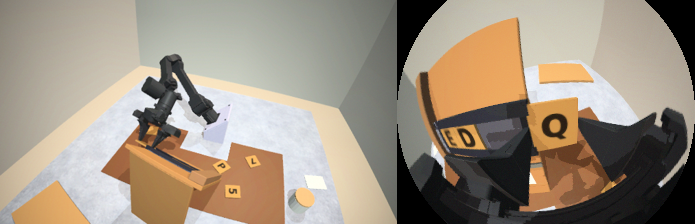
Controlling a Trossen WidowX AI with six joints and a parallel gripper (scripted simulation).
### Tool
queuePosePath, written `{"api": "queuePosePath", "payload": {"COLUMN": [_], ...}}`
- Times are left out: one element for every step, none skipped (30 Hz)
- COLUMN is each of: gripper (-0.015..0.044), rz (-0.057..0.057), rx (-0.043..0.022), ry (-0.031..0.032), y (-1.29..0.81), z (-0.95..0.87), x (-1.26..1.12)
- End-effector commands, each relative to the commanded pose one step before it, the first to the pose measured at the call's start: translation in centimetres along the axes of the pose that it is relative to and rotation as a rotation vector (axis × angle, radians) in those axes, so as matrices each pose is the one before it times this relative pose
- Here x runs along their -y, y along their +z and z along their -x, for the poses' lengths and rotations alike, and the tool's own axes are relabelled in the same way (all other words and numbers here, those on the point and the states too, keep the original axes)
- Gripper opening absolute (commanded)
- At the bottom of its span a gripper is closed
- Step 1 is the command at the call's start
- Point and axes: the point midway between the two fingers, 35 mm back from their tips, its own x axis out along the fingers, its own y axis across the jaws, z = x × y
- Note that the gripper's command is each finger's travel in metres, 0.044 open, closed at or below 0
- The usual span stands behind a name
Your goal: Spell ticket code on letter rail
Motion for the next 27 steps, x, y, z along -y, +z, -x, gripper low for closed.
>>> {"api": "queuePosePath", "payload": {"gripper": [0.0000,0.0000,0.0000,0.0000,0.0000,0.0000,0.0000,0.0000,0.0000,0.0000,0.0000,0.0000,0.0000,0.0000,0.0000,0.0000,0.0000,0.0000,0.0000,0.0000,0.0000,0.0000,0.0000,0.0000,0.0000,0.0000,0.0000], "rz": [-0.0043,0.0000,0.0000,0.0000,0.0000,0.0000,0.0000,0.0000,0.0000,0.0000,0.0000,0.0000,0.0000,0.0000,0.0000,0.0000,0.0000,0.0000,0.0000,0.0000,0.0000,0.0000,0.0000,0.0000,0.0000,0.0000,0.0000], "rx": [0.00132,-0.00001,-0.00001,-0.00001,-0.00001,-0.00001,-0.00001,-0.00001,-0.00001,-0.00001,-0.00001,-0.00001,-0.00001,-0.00001,-0.00001,-0.00001,-0.00001,-0.00001,-0.00001,-0.00001,-0.00001,-0.00001,-0.00001,-0.00001,-0.00001,-0.00001,-0.00001], "ry": [-0.00165,0.00002,0.00001,0.00001,0.00001,0.00001,0.00001,0.00001,0.00001,0.00001,0.00001,0.00001,0.00001,0.00001,0.00001,0.00001,0.00001,0.00001,0.00001,0.00001,0.00001,0.00001,0.00001,0.00001,0.00001,0.00001,0.00001], "y": [0.028,0.000,0.000,0.000,0.000,0.000,0.000,0.000,0.000,0.000,0.000,0.000,0.000,0.000,0.000,0.000,0.000,0.000,0.000,0.000,0.000,0.000,0.000,0.000,0.000,0.000,0.000], "z": [0.032,0.000,0.000,0.000,0.000,0.000,0.000,0.000,0.000,0.000,0.000,0.000,0.000,0.000,0.000,0.000,0.000,0.000,0.000,0.000,0.000,0.000,0.000,0.000,0.000,0.000,0.000], "x": [-0.254,-0.050,-0.050,-0.050,-0.050,-0.050,-0.050,-0.050,-0.050,-0.050,-0.050,-0.050,-0.050,-0.050,-0.050,-0.050,-0.050,-0.050,-0.050,-0.050,-0.050,-0.050,-0.050,-0.050,-0.050,-0.050,-0.051]}}
